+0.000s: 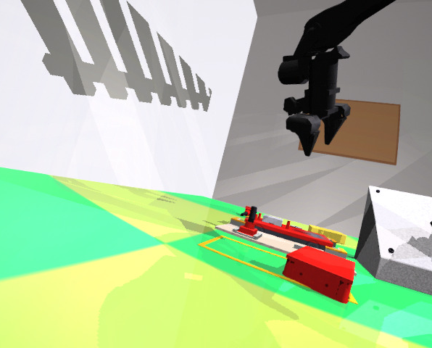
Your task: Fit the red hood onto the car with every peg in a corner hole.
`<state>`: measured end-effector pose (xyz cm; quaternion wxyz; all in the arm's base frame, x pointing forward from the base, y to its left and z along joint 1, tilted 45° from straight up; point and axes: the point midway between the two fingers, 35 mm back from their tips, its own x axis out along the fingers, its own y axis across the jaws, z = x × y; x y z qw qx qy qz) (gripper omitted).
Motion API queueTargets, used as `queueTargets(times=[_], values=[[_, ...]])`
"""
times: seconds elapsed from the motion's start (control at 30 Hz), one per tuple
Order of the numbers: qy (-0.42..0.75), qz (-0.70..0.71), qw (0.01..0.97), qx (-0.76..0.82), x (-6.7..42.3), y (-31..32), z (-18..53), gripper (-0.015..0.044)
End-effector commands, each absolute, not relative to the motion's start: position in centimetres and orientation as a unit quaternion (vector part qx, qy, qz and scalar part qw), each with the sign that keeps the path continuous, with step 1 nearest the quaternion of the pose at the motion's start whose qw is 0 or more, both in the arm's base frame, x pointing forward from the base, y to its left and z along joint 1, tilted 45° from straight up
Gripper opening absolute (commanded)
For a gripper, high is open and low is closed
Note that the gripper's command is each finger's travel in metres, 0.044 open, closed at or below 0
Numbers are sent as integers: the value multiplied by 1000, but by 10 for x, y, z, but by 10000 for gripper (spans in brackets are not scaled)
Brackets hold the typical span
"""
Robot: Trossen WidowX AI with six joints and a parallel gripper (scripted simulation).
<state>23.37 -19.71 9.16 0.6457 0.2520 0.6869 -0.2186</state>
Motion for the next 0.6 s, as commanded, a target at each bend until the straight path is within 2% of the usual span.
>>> queueTargets(times=[0.0, 0.27, 0.57], values=[[690, -91, 690, 197, 245, -160, 94, 440], [627, 205, 750, 53, 258, -74, 99, 440], [436, 482, 752, -112, 247, 17, 114, 440]])
